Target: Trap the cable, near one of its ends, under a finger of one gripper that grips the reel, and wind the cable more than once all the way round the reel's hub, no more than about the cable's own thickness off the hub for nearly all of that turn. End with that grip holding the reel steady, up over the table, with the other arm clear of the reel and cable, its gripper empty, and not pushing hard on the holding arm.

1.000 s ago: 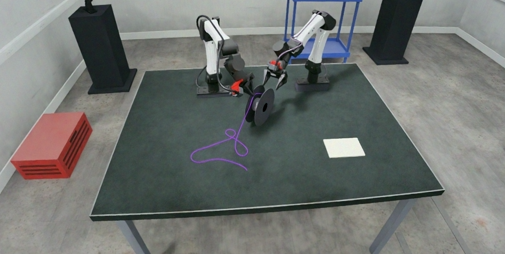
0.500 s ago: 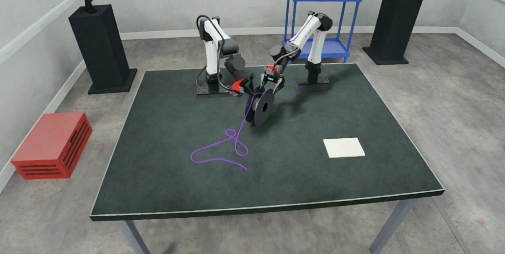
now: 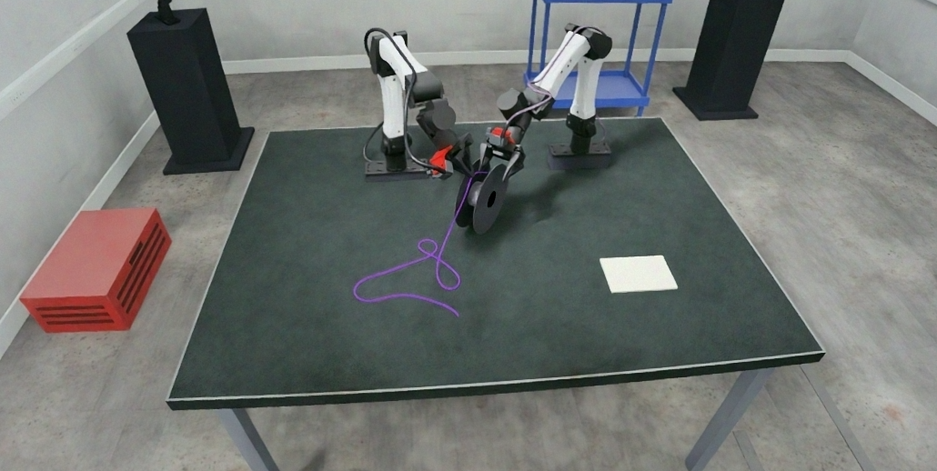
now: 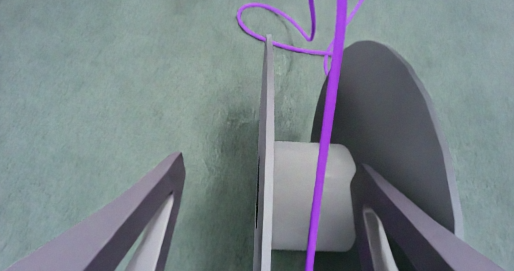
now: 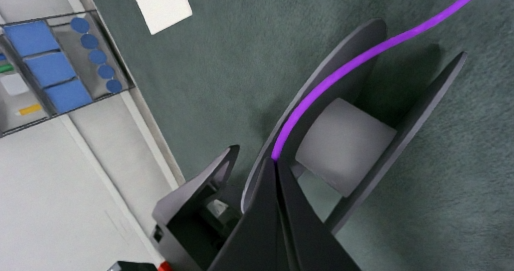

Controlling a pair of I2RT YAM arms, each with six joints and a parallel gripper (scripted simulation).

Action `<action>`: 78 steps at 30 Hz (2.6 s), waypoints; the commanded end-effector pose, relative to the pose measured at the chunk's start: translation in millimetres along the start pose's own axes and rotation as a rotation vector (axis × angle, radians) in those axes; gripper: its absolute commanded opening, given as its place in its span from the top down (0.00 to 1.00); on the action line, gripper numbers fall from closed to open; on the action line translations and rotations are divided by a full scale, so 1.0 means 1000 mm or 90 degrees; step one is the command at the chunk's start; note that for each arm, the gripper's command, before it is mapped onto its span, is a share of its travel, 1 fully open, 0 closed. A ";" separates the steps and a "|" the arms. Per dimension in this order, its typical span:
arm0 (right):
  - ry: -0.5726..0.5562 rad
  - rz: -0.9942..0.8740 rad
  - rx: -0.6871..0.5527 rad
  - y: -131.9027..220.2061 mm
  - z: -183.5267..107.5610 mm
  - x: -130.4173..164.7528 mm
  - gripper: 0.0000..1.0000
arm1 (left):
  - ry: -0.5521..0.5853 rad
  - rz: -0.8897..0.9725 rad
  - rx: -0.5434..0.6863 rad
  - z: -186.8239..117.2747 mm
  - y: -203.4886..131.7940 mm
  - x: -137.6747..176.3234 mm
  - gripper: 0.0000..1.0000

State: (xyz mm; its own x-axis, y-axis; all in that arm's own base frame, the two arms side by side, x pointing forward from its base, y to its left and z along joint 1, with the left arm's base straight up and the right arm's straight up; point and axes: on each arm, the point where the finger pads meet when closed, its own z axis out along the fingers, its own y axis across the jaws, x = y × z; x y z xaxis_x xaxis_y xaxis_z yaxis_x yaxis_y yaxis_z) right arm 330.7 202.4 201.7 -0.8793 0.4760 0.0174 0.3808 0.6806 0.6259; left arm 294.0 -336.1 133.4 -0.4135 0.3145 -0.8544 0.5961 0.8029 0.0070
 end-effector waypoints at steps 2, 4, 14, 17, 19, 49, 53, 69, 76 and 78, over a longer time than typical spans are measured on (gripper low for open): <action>-0.018 -0.010 -0.022 0.007 -0.018 -0.001 1.00 | -0.015 0.000 0.011 0.005 -0.005 -0.010 0.25; -0.018 -0.012 -0.025 0.009 -0.019 -0.001 1.00 | -0.018 -0.001 0.009 0.006 -0.003 -0.012 0.25; -0.019 -0.018 -0.032 0.017 -0.022 0.001 1.00 | -0.016 0.000 0.010 0.003 -0.002 -0.013 0.25; -0.019 -0.016 -0.031 0.018 -0.022 0.003 1.00 | -0.017 -0.001 0.008 0.001 0.000 -0.014 0.25; -0.023 -0.014 -0.031 0.017 -0.023 0.000 1.00 | -0.018 0.002 0.014 -0.002 -0.004 -0.014 0.25; -0.015 -0.013 -0.024 0.014 -0.018 -0.004 1.00 | -0.024 -0.003 0.011 -0.004 0.000 -0.019 0.91; -0.015 -0.013 -0.024 0.014 -0.018 -0.003 1.00 | -0.026 -0.006 0.007 -0.004 0.001 -0.019 0.97; -0.011 -0.007 -0.016 0.004 -0.006 0.003 1.00 | -0.034 -0.004 0.008 -0.006 0.002 -0.026 1.00; -0.012 -0.008 -0.017 0.005 -0.006 0.002 0.90 | -0.036 -0.005 0.007 -0.006 0.003 -0.027 1.00; -0.012 -0.008 -0.017 0.005 -0.006 0.002 0.86 | -0.036 -0.005 0.007 -0.006 0.003 -0.027 1.00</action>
State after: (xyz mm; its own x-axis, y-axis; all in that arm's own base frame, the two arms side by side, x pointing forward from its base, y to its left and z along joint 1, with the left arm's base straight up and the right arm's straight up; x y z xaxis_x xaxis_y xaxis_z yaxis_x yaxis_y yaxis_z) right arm 331.3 200.4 202.2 -0.8762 0.4817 0.0186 0.3866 0.6790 0.6241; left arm 295.3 -337.2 131.9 -0.4165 0.3193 -0.8512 0.6033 0.7975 0.0039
